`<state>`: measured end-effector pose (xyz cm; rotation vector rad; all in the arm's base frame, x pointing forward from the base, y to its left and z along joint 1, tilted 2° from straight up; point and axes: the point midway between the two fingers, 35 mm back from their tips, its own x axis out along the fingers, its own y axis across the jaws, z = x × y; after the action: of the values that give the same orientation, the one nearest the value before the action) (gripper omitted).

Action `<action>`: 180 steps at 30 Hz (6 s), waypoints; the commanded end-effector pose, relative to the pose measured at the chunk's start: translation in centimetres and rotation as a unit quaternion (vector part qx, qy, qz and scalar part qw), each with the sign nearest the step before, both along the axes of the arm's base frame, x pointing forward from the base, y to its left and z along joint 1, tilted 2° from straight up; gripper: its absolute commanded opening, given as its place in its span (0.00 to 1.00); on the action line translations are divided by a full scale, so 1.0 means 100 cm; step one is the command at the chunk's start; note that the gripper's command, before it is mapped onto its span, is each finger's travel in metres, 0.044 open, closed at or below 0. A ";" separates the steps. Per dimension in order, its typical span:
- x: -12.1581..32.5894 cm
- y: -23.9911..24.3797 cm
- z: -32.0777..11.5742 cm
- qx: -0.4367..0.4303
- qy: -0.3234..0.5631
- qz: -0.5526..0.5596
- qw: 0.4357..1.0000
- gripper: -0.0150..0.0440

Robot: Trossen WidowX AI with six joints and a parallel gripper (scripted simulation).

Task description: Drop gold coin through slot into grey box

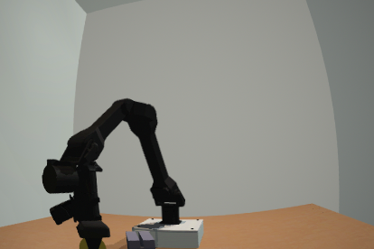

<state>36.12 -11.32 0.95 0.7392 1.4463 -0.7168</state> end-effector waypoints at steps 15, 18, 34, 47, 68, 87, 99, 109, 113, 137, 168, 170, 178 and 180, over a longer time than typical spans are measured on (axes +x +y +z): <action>0.002 -0.001 0.048 -0.001 -0.005 0.000 1.000 0.25; 0.001 -0.001 0.056 -0.001 -0.005 0.000 1.000 0.25; 0.000 -0.001 0.074 -0.002 -0.006 0.112 0.994 0.25; 0.003 -0.003 0.074 -0.004 -0.008 0.332 0.943 0.25; 0.007 -0.005 0.074 -0.007 -0.011 0.627 0.779 0.25; -0.014 0.023 0.078 -0.006 -0.011 0.627 0.779 0.25; -0.036 0.046 0.079 -0.005 -0.011 0.627 0.779 0.25; -0.056 0.063 0.078 -0.004 -0.011 0.627 0.779 0.25; -0.065 0.070 0.077 -0.003 -0.011 0.627 0.779 0.25; -0.086 0.084 0.075 -0.004 -0.010 0.628 0.778 0.25; -0.089 0.087 0.070 -0.005 -0.010 0.626 0.780 0.25; -0.090 0.087 0.069 -0.005 -0.010 0.627 0.779 0.25; -0.092 0.087 0.066 -0.005 -0.010 0.629 0.777 0.25; -0.092 0.087 0.065 -0.005 -0.010 0.629 0.777 0.25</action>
<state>27.11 -2.60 7.68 -0.3239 1.5276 0.3381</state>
